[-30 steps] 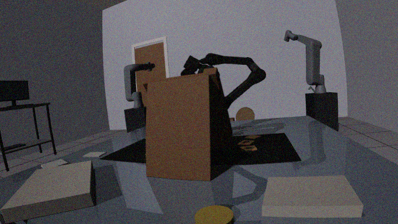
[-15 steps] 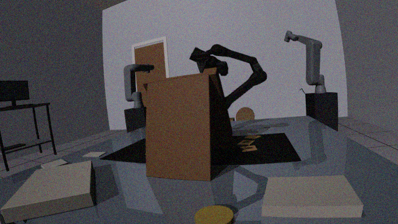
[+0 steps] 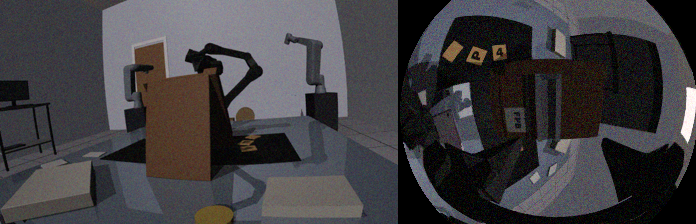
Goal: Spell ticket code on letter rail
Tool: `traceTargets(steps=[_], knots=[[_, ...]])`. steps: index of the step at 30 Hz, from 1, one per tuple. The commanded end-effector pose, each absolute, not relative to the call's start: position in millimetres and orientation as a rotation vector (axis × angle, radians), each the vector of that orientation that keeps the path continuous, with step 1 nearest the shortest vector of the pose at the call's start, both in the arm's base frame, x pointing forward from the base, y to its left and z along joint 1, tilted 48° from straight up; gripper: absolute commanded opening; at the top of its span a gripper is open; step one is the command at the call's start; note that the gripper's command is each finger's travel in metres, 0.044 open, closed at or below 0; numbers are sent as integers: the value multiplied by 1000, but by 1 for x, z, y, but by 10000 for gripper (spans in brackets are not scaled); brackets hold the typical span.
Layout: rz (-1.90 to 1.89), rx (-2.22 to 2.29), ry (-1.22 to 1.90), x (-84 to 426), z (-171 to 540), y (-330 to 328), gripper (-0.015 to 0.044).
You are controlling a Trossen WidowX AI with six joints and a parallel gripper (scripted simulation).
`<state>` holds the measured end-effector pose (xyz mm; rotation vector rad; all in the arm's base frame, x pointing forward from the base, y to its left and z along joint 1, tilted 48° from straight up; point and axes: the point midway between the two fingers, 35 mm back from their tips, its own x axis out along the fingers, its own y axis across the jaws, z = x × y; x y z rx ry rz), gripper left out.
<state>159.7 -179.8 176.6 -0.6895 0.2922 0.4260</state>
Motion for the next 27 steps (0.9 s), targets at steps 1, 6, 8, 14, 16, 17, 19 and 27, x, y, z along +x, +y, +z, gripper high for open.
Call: traceTargets(steps=[1, 6, 8, 14, 16, 17, 19, 27], knots=[[432, -695, 291, 157, 174, -183, 440], [432, -695, 291, 157, 174, -183, 440], [432, -695, 291, 157, 174, -183, 440], [450, -242, 432, 164, 145, -192, 340], [446, -45, 504, 167, 131, -196, 340], [440, 52, 542, 169, 124, -197, 340], [423, 245, 621, 172, 110, -200, 340], [243, 967, 970, 184, 48, -205, 340]])
